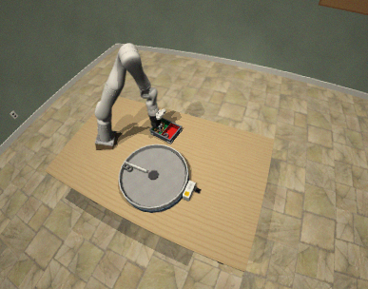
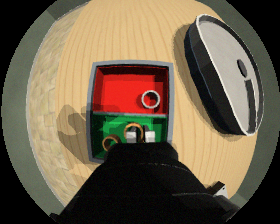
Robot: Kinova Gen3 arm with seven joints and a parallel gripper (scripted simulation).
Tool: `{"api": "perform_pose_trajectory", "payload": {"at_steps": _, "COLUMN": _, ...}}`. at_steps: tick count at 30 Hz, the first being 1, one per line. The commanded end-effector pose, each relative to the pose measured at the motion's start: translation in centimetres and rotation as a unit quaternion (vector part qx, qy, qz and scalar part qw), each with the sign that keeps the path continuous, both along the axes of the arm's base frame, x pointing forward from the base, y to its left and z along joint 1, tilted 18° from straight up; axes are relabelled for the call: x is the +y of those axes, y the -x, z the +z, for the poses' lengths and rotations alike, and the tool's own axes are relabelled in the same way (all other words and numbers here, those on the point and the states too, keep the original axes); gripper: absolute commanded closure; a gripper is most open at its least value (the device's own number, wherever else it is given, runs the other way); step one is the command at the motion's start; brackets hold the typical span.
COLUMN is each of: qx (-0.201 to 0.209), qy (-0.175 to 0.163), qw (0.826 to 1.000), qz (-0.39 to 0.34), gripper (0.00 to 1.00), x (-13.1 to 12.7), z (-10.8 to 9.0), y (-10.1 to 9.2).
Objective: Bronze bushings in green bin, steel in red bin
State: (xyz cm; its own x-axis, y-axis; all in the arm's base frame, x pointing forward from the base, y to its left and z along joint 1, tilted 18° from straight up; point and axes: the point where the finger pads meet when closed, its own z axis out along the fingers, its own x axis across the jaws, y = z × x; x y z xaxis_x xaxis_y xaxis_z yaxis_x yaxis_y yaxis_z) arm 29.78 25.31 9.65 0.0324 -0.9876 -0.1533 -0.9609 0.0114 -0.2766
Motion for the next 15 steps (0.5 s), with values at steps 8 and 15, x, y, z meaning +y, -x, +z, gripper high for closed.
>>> {"api": "perform_pose_trajectory", "payload": {"at_steps": 8, "qx": 0.000, "qy": 0.000, "qw": 1.000, "qz": 0.001, "gripper": 1.00, "x": 0.10, "z": -0.35, "y": -0.05}}
{"api": "perform_pose_trajectory", "payload": {"at_steps": 15, "qx": 0.000, "qy": 0.000, "qw": 1.000, "qz": 0.001, "gripper": 1.00, "x": 0.18, "z": -0.81, "y": -0.18}}
